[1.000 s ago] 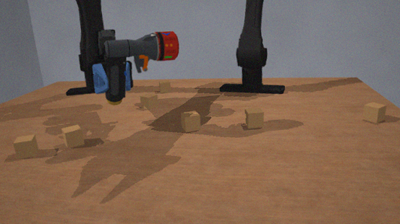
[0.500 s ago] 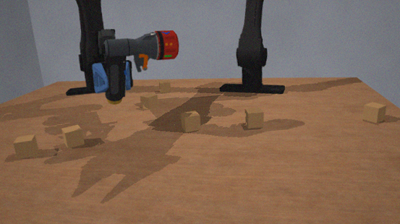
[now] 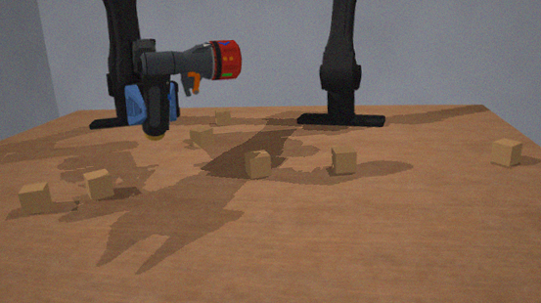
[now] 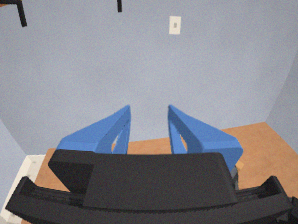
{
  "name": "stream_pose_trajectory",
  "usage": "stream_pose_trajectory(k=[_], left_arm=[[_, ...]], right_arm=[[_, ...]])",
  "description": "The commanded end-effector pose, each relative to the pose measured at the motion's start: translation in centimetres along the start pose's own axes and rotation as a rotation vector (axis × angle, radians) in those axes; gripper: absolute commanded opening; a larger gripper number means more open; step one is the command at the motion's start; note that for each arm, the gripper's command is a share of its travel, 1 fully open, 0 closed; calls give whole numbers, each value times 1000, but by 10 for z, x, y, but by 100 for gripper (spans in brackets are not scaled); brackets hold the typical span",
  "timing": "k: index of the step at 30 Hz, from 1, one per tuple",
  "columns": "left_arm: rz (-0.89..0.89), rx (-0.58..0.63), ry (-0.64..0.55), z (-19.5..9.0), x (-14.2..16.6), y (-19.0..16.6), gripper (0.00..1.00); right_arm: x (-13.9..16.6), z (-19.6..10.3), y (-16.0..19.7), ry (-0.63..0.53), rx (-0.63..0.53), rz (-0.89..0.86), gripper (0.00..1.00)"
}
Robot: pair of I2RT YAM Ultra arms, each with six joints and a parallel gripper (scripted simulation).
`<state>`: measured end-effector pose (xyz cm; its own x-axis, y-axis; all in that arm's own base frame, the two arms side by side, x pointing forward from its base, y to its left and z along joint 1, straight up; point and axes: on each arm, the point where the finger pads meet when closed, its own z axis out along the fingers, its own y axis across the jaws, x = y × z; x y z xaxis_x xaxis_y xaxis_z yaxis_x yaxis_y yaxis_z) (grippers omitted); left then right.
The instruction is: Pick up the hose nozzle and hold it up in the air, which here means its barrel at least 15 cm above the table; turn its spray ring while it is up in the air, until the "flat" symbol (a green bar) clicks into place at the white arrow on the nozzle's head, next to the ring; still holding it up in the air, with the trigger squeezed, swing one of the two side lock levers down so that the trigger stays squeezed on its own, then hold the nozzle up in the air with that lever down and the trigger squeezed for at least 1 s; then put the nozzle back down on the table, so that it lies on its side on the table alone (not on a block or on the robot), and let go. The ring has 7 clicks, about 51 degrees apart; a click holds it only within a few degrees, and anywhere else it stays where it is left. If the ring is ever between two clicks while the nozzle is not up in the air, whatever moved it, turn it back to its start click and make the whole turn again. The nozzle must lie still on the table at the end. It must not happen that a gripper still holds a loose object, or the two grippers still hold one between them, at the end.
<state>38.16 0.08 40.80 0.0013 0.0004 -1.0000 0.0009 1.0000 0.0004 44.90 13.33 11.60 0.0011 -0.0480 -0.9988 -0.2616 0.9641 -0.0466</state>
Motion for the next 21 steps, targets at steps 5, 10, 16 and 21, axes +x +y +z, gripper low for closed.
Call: stream_pose_trajectory(k=[5, 10, 16, 21], left_arm=[[-6, -10, -15, -5, -1, 3, 37], [-6, -10, -15, -5, -1, 3, 37], [-6, -10, -15, -5, -1, 3, 37], [-6, -10, -15, -5, -1, 3, 37]], right_arm=[[-70, 5, -1, -218, 10, 28, 36], [-69, 5, -1, -217, 10, 28, 36], [-69, 4, -1, -214, 9, 27, 36], [-69, 4, -1, -214, 9, 27, 36]])
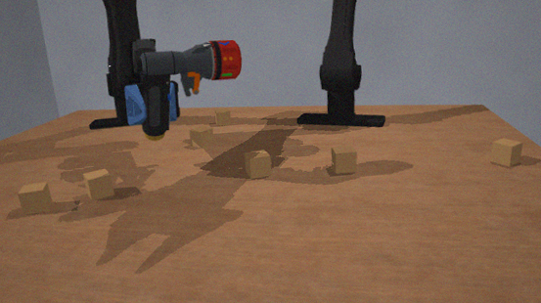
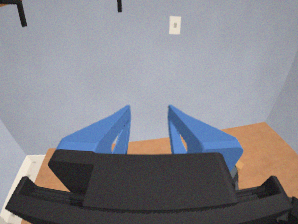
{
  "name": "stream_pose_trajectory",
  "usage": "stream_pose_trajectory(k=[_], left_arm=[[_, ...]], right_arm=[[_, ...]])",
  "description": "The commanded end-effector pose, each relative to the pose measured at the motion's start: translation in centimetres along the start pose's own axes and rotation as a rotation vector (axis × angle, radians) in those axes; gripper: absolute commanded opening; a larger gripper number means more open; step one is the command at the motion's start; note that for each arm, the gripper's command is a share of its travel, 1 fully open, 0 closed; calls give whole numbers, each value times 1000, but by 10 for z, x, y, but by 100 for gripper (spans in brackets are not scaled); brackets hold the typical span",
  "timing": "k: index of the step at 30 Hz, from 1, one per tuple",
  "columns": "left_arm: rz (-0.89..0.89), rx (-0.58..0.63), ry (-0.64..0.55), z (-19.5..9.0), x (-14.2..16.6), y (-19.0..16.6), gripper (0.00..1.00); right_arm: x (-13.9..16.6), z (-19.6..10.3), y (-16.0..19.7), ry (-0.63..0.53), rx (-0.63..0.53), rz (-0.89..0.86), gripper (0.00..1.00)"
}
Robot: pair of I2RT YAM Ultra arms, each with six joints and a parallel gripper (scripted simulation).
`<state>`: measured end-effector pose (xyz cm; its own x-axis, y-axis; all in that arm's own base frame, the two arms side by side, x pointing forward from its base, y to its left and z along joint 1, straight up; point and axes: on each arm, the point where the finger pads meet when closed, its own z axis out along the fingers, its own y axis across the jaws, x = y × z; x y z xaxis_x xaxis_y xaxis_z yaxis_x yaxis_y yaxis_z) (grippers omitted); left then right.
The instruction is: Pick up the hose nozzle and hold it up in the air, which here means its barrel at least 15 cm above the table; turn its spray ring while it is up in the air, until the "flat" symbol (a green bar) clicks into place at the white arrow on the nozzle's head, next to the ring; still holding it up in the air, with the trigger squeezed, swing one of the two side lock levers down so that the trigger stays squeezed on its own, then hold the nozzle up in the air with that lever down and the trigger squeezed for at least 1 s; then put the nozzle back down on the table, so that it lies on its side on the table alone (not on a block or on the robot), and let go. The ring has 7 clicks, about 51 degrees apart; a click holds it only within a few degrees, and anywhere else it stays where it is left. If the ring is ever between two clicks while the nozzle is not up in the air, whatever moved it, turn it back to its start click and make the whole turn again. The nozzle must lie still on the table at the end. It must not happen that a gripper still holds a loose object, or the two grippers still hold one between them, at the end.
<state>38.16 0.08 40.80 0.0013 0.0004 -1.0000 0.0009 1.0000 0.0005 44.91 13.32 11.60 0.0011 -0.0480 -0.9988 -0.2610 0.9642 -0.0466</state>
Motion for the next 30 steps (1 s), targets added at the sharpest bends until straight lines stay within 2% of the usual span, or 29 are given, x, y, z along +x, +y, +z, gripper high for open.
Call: stream_pose_trajectory(k=[1, 17, 18, 30], left_arm=[[-6, -10, -15, -5, -1, 3, 37], [-6, -10, -15, -5, -1, 3, 37], [-6, -10, -15, -5, -1, 3, 87], [-5, -10, -15, -5, -1, 3, 87]], right_arm=[[-69, 4, -1, -214, 8, 27, 36], [-63, 1, -3, -199, 13, 26, 36], [-69, 2, 0, -215, 7, 27, 36], [-67, 2, 0, -209, 6, 27, 36]])
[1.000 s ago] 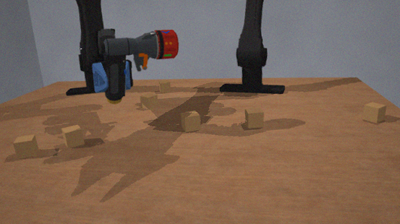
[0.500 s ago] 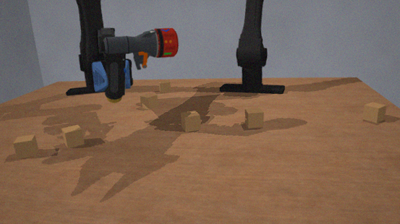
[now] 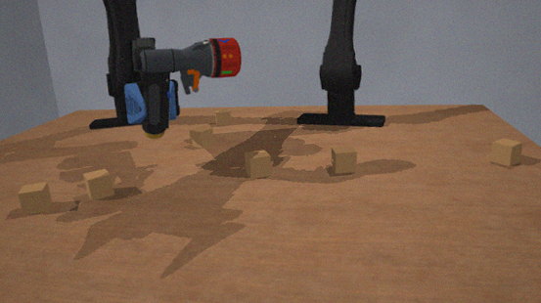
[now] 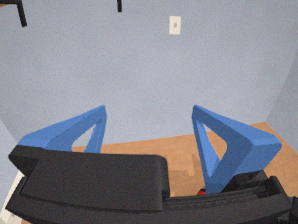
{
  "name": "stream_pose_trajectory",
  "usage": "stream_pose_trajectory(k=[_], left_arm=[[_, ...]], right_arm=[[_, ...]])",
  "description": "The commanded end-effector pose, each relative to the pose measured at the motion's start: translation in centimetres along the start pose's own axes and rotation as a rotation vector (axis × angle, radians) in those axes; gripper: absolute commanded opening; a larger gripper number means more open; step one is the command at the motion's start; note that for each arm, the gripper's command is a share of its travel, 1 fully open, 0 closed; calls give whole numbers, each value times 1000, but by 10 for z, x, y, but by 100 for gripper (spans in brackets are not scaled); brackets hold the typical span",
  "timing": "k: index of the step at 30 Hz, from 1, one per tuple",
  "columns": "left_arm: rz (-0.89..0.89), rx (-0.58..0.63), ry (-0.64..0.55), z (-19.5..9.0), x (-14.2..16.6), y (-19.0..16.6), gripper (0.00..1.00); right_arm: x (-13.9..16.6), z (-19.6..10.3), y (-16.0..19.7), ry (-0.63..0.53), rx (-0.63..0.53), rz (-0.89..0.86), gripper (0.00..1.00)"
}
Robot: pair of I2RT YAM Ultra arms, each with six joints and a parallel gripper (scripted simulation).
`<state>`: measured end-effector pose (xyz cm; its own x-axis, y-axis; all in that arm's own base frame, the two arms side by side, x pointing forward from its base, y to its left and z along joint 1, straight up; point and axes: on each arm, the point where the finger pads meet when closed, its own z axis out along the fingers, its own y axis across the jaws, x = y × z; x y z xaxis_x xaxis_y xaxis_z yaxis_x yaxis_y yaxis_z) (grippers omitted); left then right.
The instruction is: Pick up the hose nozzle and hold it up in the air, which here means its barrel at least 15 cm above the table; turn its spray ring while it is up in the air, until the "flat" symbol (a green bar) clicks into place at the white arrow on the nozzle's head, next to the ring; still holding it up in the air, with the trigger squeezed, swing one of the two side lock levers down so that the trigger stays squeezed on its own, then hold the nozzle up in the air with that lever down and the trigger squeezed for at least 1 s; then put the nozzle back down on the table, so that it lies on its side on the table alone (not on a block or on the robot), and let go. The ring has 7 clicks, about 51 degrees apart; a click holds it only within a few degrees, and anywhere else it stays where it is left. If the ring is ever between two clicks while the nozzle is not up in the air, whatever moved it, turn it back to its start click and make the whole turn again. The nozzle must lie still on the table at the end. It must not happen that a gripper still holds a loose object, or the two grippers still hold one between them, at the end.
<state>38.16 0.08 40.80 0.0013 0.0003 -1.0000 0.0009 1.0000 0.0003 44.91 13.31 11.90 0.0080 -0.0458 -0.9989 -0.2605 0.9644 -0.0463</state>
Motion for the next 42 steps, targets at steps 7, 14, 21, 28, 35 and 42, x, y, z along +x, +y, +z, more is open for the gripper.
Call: stream_pose_trajectory(k=[7, 14, 21, 28, 35, 42], left_arm=[[-47, 54, 16, 14, 24, -4, 87], [-171, 278, -74, 26, 40, -26, 87], [-245, 411, -62, 27, 75, -35, 87], [-336, 583, -14, 10, 125, -45, 87], [-402, 710, 46, -16, 165, -52, 87], [-454, 752, 108, -31, 192, -55, 87]], right_arm=[[-63, 2, 1, -200, 5, 26, 36], [-63, 2, 1, -200, 5, 26, 36], [-63, 2, 1, -200, 5, 26, 36], [-63, 2, 1, -200, 5, 26, 36], [-63, 2, 1, -200, 5, 26, 36], [-63, 2, 1, -200, 5, 26, 36]])
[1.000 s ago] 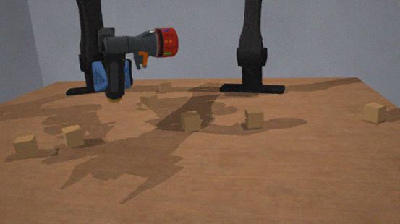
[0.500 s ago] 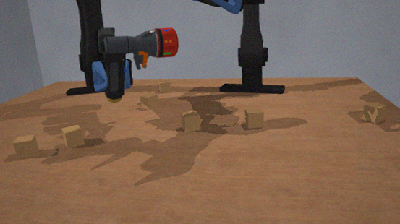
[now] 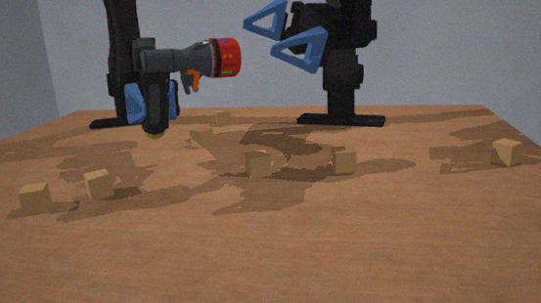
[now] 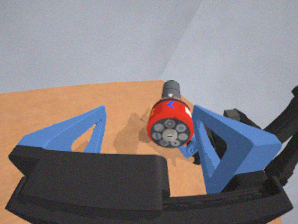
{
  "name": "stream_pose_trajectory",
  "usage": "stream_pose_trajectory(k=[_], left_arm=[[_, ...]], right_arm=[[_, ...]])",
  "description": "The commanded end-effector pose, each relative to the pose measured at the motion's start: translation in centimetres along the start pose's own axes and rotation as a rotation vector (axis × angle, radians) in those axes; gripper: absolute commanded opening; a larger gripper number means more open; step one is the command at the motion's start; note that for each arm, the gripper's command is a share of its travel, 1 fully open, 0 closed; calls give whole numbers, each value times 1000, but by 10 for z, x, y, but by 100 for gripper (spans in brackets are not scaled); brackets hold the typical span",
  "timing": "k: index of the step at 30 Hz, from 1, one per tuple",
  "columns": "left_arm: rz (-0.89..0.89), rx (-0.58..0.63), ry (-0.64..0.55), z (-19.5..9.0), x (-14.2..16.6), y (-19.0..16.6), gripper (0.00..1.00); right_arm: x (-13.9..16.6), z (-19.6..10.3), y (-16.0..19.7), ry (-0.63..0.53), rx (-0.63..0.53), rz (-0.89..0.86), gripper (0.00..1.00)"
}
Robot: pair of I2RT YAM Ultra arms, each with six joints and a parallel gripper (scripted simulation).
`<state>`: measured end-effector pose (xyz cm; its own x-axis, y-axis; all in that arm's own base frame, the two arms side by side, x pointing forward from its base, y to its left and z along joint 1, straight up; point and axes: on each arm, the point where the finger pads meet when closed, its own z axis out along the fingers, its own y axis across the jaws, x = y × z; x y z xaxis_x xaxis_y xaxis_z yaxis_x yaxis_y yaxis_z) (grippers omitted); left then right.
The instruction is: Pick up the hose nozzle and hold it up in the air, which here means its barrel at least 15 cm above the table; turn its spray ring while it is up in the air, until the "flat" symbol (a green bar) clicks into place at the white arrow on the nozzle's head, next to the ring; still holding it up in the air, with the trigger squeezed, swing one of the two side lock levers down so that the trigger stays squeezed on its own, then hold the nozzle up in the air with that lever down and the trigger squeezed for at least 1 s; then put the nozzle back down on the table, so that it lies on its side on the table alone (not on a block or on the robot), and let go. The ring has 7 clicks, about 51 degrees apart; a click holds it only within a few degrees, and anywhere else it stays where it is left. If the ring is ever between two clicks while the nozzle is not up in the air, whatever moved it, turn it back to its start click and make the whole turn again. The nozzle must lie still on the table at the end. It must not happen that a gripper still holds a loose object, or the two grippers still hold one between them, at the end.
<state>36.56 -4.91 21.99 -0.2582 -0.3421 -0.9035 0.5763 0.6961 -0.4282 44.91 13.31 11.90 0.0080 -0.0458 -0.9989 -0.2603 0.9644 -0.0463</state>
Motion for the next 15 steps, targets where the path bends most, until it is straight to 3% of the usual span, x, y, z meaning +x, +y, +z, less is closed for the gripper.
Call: stream_pose_trajectory(k=[1, 5, 9, 12, 14, 15], left_arm=[[-20, 103, -4, -12, 15, -13, 87], [-39, 180, 33, -25, 33, -26, 87], [-76, 173, 48, -30, 45, -24, 87], [-80, 167, 48, -30, 46, -22, 87], [-35, 144, 7, -23, 24, -13, 87], [-68, 132, 21, -24, 35, -12, 87]], right_arm=[[-63, 2, 1, -200, 5, 26, 36], [-63, 2, 1, -200, 5, 26, 36], [-63, 2, 1, -200, 5, 26, 36], [-63, 2, 1, -200, 5, 26, 36], [-63, 2, 1, -200, 5, 26, 36], [-63, 2, 1, -200, 5, 26, 36]])
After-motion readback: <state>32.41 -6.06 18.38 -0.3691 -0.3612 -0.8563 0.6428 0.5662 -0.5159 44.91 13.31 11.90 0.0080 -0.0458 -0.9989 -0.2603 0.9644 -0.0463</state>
